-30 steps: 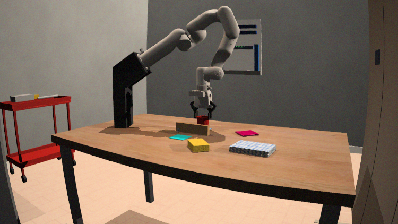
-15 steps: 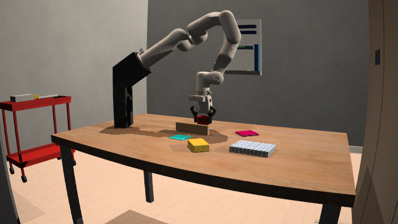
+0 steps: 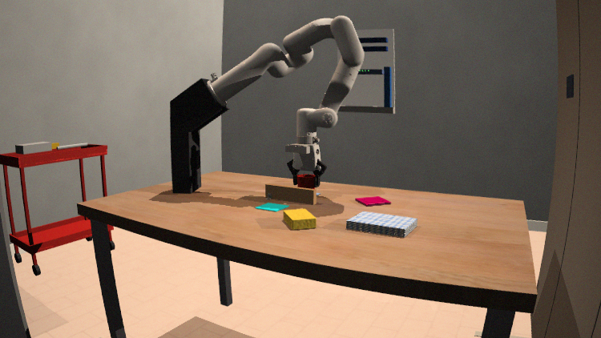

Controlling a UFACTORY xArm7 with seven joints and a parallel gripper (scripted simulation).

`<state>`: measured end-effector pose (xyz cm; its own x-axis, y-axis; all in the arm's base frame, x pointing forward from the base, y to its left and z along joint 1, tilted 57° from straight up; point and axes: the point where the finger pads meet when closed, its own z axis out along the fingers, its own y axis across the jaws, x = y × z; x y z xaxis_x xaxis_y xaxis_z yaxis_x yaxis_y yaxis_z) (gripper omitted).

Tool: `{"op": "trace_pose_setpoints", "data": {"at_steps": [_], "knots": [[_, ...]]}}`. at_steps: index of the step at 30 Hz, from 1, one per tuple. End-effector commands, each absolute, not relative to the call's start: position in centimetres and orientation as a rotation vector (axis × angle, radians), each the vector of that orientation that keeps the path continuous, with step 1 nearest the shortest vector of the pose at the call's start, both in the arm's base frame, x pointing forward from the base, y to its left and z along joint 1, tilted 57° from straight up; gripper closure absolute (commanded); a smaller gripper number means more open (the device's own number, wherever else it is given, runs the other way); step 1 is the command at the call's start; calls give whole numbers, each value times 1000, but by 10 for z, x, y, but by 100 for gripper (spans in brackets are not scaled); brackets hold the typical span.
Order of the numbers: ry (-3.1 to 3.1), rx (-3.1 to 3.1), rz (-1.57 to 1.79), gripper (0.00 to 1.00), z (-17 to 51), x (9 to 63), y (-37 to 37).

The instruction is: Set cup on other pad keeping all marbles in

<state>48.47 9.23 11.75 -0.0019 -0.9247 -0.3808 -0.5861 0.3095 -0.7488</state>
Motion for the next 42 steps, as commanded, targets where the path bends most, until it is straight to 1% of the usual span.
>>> {"op": "trace_pose_setpoints", "data": {"at_steps": [1,42], "knots": [[1693,-1379,-482,2,118,485,92],[1693,-1379,-482,10,118,485,92]]}}
